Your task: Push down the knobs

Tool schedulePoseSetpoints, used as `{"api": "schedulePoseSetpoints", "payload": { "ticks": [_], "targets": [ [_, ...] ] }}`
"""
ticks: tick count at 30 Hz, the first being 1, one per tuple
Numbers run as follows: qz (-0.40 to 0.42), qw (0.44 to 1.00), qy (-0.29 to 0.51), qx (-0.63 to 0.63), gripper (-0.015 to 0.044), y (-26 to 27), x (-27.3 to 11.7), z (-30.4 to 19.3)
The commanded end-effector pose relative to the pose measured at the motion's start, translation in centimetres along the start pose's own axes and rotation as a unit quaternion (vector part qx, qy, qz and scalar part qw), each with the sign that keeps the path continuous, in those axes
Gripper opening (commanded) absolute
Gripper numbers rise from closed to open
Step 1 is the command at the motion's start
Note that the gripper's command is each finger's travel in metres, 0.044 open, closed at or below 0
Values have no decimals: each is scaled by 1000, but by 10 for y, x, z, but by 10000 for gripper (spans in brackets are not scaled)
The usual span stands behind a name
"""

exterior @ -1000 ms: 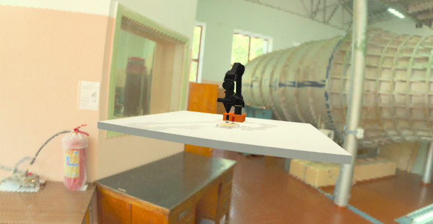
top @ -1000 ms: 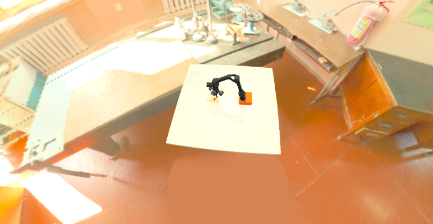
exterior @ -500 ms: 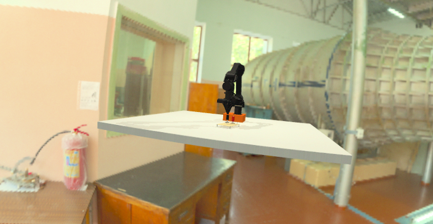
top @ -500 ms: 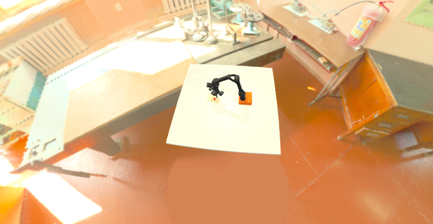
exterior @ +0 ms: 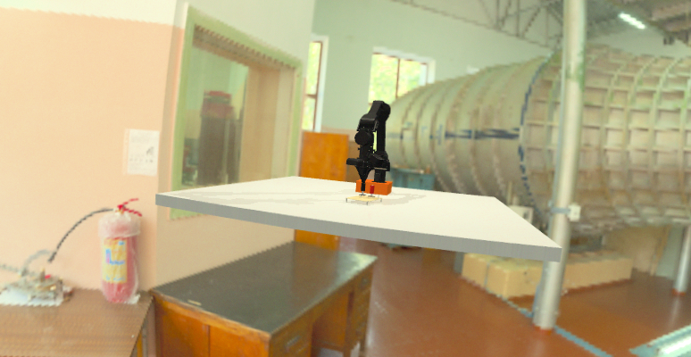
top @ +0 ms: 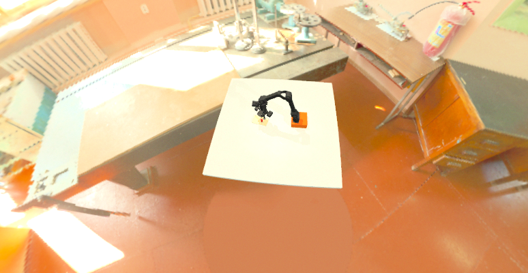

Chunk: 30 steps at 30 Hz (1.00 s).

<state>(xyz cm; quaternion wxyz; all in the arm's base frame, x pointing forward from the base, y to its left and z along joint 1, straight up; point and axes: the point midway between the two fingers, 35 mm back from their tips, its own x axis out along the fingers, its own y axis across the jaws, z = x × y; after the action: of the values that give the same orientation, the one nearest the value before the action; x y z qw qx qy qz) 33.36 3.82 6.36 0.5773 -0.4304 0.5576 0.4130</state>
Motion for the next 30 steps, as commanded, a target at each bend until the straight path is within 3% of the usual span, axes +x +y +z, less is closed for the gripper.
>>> {"api": "schedulePoseSetpoints", "payload": {
  "ticks": [1,30],
  "targets": [
    [0,1000,-2,2,0,0,2,1],
    [0,1000,-2,2,0,0,4,1]
  ]
}}
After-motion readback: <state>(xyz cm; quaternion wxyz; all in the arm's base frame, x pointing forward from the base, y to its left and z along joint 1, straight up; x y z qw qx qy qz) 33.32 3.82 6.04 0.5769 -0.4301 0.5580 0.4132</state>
